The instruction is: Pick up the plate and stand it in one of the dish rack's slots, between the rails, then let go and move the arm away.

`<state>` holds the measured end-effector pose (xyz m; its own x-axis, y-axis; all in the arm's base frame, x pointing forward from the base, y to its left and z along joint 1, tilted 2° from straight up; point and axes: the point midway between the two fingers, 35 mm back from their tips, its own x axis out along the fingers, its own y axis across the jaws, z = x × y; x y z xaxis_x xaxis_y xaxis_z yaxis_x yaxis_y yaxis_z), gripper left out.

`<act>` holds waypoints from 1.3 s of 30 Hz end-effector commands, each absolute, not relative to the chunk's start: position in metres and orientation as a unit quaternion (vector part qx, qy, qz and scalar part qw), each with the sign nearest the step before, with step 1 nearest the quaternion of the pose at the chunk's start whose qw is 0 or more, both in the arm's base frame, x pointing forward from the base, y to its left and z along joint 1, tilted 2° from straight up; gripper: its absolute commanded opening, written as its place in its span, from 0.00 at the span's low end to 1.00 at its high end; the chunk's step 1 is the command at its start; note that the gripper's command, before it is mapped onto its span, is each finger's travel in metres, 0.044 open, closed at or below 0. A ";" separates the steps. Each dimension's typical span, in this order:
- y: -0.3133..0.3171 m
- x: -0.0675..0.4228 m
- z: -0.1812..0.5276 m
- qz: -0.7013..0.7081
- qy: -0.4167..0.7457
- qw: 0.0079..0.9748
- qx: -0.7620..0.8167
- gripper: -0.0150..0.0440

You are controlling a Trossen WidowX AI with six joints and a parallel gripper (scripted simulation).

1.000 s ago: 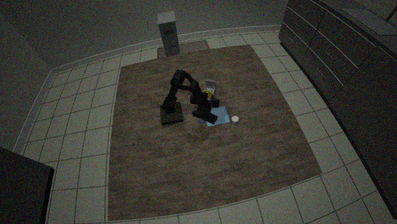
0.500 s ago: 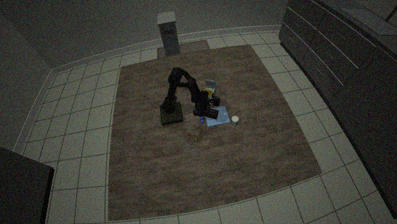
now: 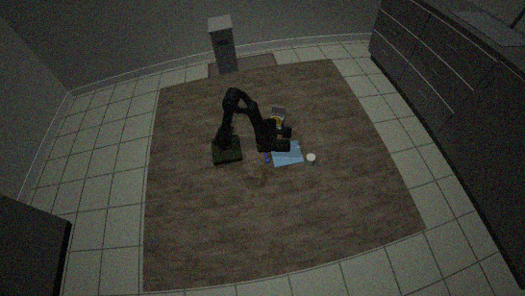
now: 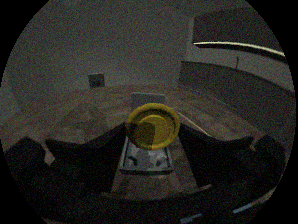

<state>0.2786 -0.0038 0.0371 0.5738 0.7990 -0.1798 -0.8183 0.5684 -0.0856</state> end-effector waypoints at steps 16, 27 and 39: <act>-0.003 0.277 0.025 0.459 0.064 0.883 -0.073 0.25; -0.003 0.277 0.025 0.459 0.064 0.883 -0.073 0.70; -0.003 0.277 0.025 0.459 0.064 0.883 -0.073 0.93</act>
